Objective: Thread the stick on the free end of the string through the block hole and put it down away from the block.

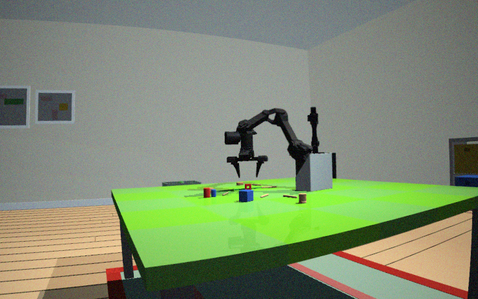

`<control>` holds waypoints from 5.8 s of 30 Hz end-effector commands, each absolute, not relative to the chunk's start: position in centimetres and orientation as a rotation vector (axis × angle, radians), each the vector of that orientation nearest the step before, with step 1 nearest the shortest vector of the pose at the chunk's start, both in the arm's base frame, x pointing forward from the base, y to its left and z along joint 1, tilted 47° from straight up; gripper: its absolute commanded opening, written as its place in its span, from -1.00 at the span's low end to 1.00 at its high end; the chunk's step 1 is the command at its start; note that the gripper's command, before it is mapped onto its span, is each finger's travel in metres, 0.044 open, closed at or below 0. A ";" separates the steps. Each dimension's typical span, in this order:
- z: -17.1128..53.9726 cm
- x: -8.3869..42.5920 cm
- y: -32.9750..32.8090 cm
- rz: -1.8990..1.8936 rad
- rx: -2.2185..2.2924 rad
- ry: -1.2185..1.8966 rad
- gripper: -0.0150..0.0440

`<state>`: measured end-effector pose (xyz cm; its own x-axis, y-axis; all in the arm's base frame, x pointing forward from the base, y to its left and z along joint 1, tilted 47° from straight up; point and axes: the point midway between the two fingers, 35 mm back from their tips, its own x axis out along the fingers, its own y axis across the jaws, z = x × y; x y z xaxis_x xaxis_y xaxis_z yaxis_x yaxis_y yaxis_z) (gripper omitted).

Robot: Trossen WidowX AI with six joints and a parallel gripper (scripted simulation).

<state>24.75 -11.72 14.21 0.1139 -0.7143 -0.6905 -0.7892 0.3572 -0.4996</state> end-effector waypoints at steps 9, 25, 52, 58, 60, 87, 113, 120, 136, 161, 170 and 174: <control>14.2 24.8 -11.7 0.093 -1.375 1.616 0.31; 14.2 24.7 -11.7 0.094 -1.376 1.616 -0.49; 14.2 24.7 -11.7 0.094 -1.376 1.616 -0.05; 14.2 24.7 -11.7 0.094 -1.376 1.616 -0.49; 14.2 24.7 -11.7 0.094 -1.376 1.616 -0.49; 15.4 20.7 -13.4 -1.076 0.049 0.986 1.00; 15.9 16.6 -14.5 -1.622 1.420 -0.204 1.00; 15.9 15.6 -14.7 -1.639 1.747 -0.597 1.00; 15.9 14.8 -14.8 -1.583 2.062 -1.043 1.00; 15.9 14.8 -14.8 -1.583 2.062 -1.043 -0.07; 15.5 14.9 -15.2 -1.585 2.063 -1.043 -0.07; 15.0 15.1 -15.6 -1.587 2.064 -1.042 -0.07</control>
<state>15.04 -15.39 15.65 0.1129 -0.7253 -0.6791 -0.3558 -0.6677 0.6539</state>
